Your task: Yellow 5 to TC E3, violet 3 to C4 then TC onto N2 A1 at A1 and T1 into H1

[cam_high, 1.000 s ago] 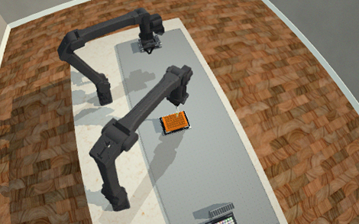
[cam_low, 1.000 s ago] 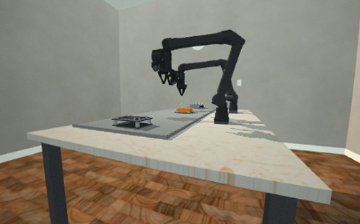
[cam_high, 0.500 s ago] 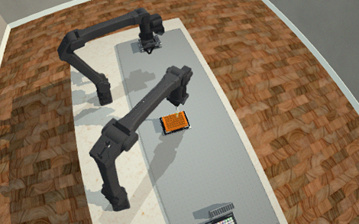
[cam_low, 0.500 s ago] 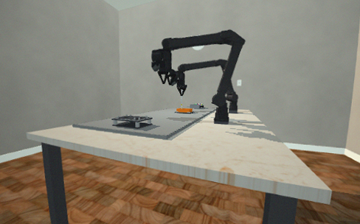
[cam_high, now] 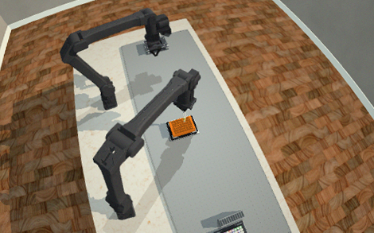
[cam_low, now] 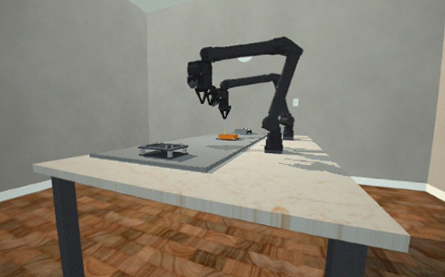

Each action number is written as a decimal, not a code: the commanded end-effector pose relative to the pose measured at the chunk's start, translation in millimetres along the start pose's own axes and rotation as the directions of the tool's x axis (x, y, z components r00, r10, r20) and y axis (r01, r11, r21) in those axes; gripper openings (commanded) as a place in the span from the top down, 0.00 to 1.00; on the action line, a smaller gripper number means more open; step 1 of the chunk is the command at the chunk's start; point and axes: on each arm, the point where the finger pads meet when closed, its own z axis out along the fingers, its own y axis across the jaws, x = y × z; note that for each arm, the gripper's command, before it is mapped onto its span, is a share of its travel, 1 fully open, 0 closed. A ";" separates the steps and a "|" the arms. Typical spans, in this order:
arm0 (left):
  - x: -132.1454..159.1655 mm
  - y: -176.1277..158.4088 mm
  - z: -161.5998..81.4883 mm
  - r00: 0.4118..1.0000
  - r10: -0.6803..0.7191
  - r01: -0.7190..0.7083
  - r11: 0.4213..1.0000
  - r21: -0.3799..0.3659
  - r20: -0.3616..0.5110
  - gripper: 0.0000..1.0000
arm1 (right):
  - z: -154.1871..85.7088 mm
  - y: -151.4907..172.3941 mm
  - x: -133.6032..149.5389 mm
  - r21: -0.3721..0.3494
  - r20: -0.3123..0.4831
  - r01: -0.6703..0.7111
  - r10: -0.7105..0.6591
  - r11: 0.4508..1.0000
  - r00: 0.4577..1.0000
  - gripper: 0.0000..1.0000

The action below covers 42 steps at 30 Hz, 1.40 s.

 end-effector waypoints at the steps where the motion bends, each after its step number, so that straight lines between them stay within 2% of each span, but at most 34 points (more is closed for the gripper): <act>1: -8.9 1.9 -14.0 0.999 0.001 -0.001 1.000 -0.010 0.036 0.00 | 5.0 -1.5 -4.6 0.000 0.010 -0.014 0.014 1.000 1.000 0.91; 42: -8.9 1.9 -14.0 0.999 0.001 -0.001 1.000 -0.010 0.036 0.00 | 2.7 -1.9 -9.5 0.001 0.028 -0.014 0.014 1.000 1.000 0.91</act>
